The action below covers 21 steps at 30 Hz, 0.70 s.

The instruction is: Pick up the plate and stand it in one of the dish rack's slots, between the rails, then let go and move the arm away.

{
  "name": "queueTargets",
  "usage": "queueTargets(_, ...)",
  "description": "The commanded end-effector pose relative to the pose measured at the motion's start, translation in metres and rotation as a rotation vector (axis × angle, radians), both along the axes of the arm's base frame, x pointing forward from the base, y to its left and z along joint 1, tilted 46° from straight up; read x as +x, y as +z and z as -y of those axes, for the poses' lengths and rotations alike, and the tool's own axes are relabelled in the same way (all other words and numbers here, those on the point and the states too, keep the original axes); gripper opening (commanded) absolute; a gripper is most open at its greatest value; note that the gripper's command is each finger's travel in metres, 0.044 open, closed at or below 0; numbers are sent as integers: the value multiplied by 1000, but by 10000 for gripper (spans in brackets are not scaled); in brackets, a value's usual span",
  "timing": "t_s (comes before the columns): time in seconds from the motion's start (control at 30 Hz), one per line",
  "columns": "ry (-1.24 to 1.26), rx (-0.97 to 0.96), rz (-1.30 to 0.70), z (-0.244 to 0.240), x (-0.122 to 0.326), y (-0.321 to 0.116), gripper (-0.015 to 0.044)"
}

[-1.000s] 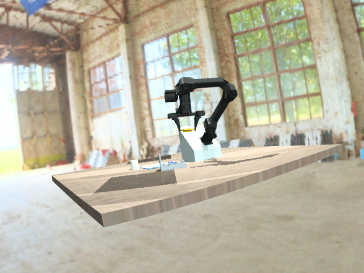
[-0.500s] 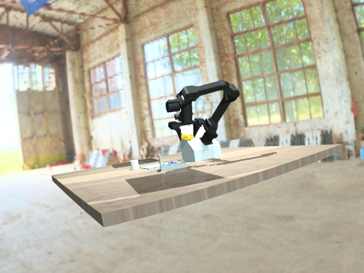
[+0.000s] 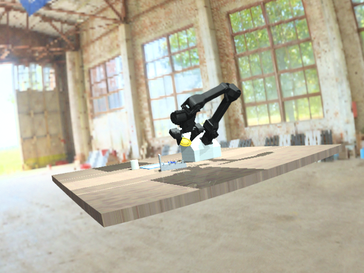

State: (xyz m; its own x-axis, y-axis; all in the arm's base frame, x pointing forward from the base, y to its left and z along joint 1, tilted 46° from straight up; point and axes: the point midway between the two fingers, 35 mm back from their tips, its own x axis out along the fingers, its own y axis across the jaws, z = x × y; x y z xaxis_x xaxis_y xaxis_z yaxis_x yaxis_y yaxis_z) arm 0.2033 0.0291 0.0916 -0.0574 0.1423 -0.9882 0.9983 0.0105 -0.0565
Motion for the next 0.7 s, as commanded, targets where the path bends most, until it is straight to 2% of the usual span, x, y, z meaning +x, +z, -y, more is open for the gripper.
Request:
queueTargets(0.0, 45, -81, 32, 0, 0, -9, 0)
queueTargets(0.67, 254, -422, 291, -8, 14, -31, 0)
